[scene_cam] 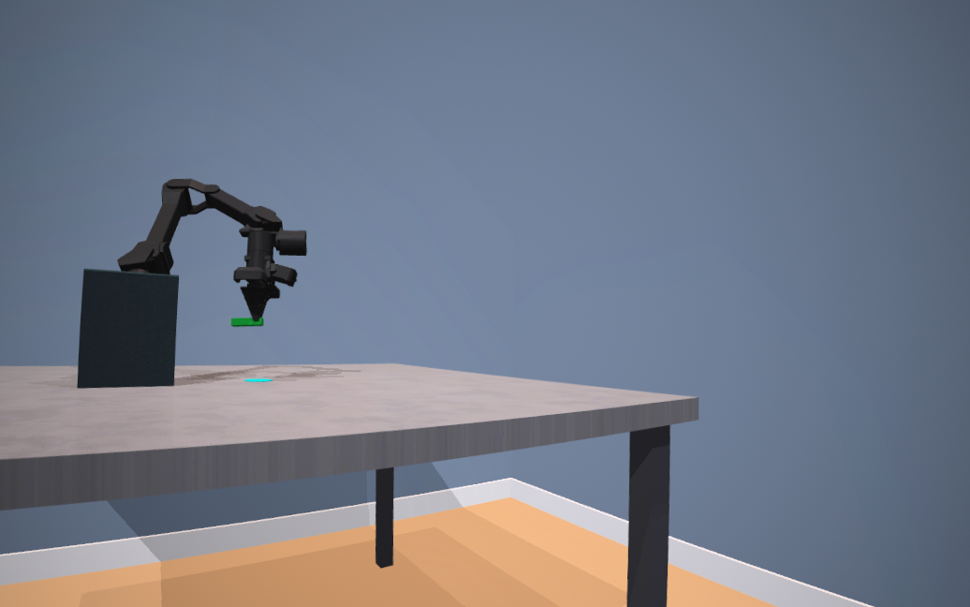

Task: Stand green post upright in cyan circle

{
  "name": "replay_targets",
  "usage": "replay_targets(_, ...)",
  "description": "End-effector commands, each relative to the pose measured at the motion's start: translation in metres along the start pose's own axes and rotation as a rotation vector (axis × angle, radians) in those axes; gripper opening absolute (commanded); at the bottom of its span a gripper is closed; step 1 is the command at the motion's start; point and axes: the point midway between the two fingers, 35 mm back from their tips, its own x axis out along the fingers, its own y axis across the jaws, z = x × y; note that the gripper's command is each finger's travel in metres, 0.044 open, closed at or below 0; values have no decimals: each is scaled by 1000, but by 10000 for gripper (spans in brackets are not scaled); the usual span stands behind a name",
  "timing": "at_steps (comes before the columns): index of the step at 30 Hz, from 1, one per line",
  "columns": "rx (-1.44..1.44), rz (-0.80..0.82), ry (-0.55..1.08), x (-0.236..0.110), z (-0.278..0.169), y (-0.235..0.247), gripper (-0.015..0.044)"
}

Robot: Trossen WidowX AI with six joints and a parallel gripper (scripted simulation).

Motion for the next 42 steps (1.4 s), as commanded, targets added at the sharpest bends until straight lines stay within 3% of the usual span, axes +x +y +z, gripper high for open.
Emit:
replay_targets(1,2,-28,-5,3,-2,-1,23)
replay_targets(42,6,-245,-134,22,-8,-11,23)
